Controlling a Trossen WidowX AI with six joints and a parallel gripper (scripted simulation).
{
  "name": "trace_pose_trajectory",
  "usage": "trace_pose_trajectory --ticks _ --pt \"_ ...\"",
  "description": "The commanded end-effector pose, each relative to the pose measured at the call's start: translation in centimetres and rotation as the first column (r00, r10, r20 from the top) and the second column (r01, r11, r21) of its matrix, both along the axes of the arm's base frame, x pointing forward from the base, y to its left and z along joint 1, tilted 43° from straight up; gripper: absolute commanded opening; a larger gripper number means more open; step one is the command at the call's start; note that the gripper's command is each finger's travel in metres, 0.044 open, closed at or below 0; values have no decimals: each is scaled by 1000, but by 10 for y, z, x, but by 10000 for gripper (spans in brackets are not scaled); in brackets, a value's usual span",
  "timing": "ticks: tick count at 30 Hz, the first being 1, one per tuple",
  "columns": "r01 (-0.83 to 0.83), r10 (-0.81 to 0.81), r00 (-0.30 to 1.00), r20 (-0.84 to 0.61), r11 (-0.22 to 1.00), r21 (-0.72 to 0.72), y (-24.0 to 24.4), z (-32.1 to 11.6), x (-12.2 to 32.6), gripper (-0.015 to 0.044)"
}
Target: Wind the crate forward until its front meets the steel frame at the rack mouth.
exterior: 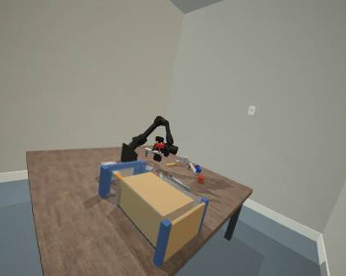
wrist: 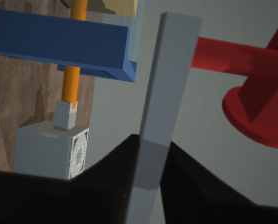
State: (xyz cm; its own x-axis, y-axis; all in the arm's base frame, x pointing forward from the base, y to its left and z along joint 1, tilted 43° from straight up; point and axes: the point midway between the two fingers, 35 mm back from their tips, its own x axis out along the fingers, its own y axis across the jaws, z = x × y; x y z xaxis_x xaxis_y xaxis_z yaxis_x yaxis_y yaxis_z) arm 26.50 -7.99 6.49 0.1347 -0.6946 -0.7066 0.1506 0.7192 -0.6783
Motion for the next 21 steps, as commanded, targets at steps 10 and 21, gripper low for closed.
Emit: trace_pose_trajectory --ticks 10,21 --pt "8 -8 1000 -3 999 -40 -1 -2 0 0" --pt "25 -25 1000 -18 1000 1 -34 -52 6 0"
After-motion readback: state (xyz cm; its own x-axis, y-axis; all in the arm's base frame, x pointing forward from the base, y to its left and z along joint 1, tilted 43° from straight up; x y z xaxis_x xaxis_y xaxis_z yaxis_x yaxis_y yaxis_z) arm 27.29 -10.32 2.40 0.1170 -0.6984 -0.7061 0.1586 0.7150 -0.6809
